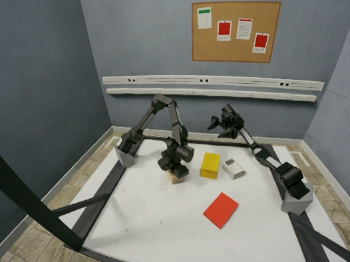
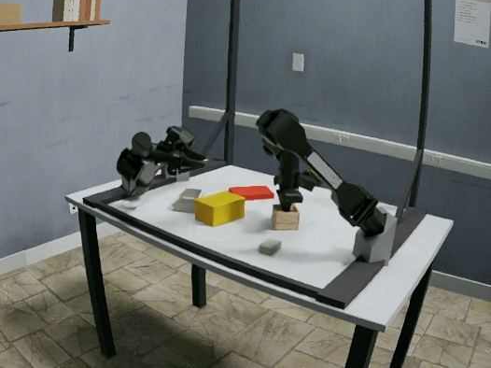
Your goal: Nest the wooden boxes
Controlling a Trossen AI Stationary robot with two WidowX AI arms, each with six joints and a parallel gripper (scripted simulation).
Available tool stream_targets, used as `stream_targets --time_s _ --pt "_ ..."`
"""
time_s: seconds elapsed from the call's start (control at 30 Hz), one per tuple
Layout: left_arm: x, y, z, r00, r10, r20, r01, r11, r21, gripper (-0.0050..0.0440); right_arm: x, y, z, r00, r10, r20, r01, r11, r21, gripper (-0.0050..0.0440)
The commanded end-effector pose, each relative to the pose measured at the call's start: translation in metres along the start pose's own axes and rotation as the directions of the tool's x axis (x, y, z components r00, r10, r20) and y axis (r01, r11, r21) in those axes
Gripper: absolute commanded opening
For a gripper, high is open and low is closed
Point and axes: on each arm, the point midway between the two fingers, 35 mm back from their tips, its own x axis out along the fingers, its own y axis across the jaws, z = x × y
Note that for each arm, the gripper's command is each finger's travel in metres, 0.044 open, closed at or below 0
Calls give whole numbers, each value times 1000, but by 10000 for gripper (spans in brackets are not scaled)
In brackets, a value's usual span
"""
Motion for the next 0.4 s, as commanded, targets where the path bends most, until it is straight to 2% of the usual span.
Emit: stream_targets --time_s 0.0,0.13,0.37 --pt "-3 1 -3 1000 10 -3 -10 1000 -9 0 5 2 9 1000 13 -6 -13 999 -29 400" --pt "-6 3 -4 1000 17 -4 -17 999 -41 0 5 2 9 1000 13 -6 -13 999 -29 400" --pt "-19 5 -3 1000 19 -1 -18 935 -355 -2 5 2 9 1000 13 -6 -13 999 -29 400"
